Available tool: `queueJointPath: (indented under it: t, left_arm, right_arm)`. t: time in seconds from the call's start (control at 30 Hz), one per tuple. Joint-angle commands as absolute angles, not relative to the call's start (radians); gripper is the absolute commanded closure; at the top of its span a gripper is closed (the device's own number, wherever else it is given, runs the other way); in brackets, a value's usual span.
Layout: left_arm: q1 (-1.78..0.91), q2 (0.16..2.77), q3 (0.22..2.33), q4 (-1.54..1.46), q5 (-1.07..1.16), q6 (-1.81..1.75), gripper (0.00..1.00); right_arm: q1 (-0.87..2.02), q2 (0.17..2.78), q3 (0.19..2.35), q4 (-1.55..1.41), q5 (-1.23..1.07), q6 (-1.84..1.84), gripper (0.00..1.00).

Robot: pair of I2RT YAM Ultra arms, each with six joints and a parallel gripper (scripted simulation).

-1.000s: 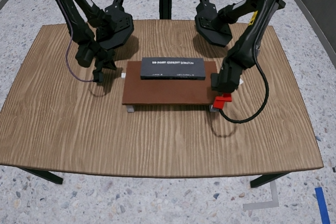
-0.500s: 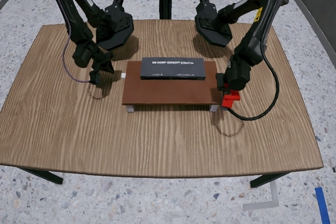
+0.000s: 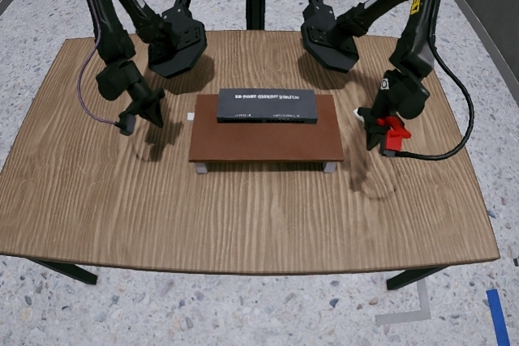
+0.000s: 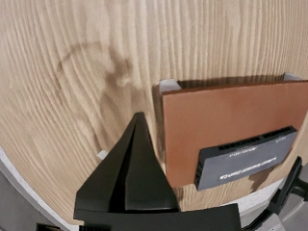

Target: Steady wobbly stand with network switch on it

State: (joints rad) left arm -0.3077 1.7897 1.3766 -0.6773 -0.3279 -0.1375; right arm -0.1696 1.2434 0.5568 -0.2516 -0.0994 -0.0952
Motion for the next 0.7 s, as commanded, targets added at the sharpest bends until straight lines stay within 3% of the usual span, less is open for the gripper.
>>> queueJointPath:
  t: [0.0, 0.67]
  left_arm:
    - [-0.274, 1.68, 1.336, -0.547, -0.262, -0.104, 1.0]
    - [-0.078, 1.202, 1.116, -0.118, -0.052, -0.013, 1.0]
  right_arm:
    - [-0.136, 1.206, 0.649, -0.178, -0.08, -0.073, 1.0]
    - [-0.028, 1.075, 0.951, -0.007, -0.016, -0.013, 1.0]
